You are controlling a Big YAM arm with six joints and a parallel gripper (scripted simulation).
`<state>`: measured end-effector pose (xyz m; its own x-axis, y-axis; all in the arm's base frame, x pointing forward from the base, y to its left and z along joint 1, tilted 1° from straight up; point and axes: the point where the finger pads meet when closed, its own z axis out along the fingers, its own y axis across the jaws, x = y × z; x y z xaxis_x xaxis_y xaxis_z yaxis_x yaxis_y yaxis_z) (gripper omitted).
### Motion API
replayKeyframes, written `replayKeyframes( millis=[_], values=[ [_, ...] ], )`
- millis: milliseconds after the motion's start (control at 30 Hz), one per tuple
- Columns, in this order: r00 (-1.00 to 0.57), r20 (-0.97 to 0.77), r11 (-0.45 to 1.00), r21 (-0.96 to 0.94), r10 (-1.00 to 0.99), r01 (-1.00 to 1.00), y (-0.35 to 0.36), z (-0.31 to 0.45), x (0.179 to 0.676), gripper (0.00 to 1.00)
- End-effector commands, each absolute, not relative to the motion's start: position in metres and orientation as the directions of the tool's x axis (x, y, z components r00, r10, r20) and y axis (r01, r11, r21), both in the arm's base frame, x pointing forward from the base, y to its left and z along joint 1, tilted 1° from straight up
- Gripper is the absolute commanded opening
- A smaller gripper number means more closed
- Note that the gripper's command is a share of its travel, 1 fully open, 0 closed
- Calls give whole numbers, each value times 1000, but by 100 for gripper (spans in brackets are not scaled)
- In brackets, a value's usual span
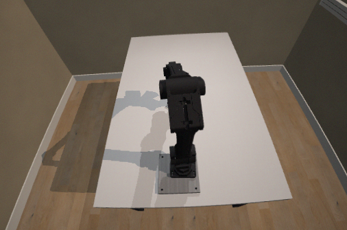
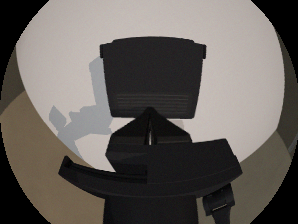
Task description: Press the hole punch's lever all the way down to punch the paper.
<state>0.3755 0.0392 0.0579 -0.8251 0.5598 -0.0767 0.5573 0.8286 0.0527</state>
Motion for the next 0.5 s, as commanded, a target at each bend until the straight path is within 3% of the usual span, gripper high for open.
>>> replayKeyframes(
  millis=[0, 467],
  values=[
    [-833, -13, 833, 8, 553, 553, 47, 19, 359, 0],
    [-833, -13, 833, 8, 553, 553, 49, 15, 355, 0]
  ],
)
